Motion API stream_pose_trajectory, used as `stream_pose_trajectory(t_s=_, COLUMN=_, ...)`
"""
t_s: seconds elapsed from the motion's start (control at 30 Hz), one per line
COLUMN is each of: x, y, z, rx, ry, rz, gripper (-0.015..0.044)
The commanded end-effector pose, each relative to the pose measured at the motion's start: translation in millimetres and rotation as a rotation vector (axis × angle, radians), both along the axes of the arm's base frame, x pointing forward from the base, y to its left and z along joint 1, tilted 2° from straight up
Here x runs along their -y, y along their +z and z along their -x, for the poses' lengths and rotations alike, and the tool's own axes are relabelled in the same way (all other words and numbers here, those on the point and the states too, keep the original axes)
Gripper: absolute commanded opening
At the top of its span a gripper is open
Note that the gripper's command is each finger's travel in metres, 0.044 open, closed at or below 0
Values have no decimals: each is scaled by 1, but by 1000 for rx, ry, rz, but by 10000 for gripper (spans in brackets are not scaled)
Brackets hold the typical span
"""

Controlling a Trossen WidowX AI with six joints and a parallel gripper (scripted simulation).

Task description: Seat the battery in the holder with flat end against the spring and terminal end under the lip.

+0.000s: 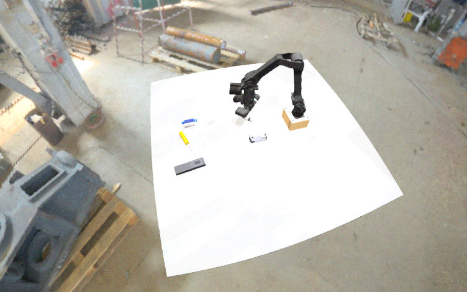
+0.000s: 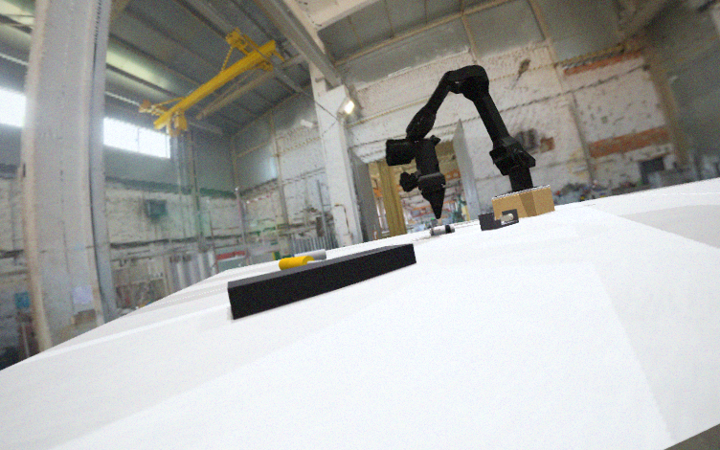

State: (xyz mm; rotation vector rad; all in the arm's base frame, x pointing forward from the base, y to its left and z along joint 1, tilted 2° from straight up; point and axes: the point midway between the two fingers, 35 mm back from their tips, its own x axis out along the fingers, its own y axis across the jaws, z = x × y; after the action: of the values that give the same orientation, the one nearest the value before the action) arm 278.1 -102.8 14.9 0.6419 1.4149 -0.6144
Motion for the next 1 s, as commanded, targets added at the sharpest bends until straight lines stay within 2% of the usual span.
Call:
stream_pose_trajectory(t_s=0.0, x=-1, y=-11, z=2, rx=-11, ry=-6, rz=-7, gripper=235)
stream_pose_trajectory(t_s=0.67, x=-2, y=-39, z=2, rx=-12, ry=-6, rz=-7, gripper=235)
stream_pose_trajectory(t_s=0.83, x=-2, y=-39, z=2, rx=-12, ry=-6, rz=-7, gripper=103)
stream_pose_trajectory(t_s=0.97, x=-2, y=-39, z=2, rx=-12, ry=-6, rz=-7, gripper=77)
